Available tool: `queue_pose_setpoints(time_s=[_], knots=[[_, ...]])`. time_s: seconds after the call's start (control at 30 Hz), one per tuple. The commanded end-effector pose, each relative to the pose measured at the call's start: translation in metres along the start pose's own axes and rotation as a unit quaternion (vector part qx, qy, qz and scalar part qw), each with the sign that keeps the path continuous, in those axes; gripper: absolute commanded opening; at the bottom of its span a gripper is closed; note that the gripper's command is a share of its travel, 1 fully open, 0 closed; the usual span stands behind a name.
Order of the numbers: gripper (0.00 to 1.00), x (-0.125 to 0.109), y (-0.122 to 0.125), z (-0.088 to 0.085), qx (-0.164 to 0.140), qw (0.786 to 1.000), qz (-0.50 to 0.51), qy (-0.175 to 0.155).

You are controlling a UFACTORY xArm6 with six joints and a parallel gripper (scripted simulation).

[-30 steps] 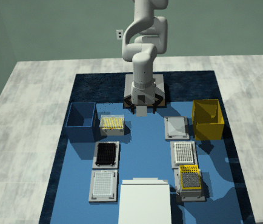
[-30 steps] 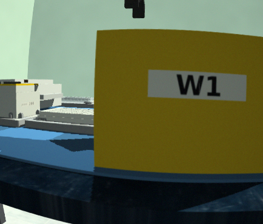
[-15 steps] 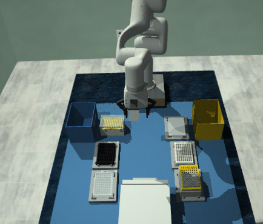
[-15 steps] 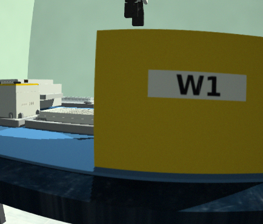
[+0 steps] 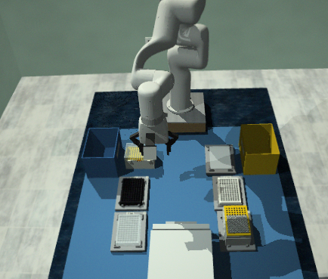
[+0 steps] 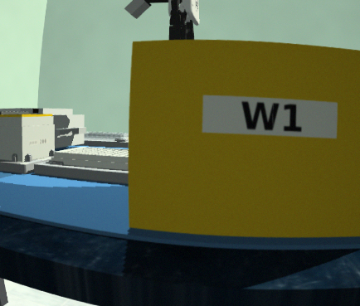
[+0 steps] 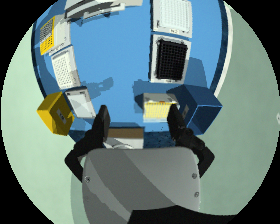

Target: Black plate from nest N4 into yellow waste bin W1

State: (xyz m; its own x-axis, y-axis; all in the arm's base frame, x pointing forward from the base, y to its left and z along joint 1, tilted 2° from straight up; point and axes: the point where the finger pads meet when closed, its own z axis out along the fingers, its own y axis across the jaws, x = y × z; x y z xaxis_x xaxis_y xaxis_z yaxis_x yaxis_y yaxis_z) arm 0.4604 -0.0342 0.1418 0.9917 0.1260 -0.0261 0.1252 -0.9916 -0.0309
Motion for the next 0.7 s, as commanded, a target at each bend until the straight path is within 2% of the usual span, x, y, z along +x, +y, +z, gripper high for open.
queue_pose_setpoints(time_s=[0.0,0.07,0.57,0.67], knots=[[1.0,0.008,0.022,0.009,0.0,1.0,0.0,0.002],[1.0,0.008,0.022,0.009,0.0,1.0,0.0,0.002],[1.0,0.025,0.087,0.042,0.0,1.0,0.0,0.002],[1.0,0.026,0.092,0.044,0.0,1.0,0.0,0.002]])
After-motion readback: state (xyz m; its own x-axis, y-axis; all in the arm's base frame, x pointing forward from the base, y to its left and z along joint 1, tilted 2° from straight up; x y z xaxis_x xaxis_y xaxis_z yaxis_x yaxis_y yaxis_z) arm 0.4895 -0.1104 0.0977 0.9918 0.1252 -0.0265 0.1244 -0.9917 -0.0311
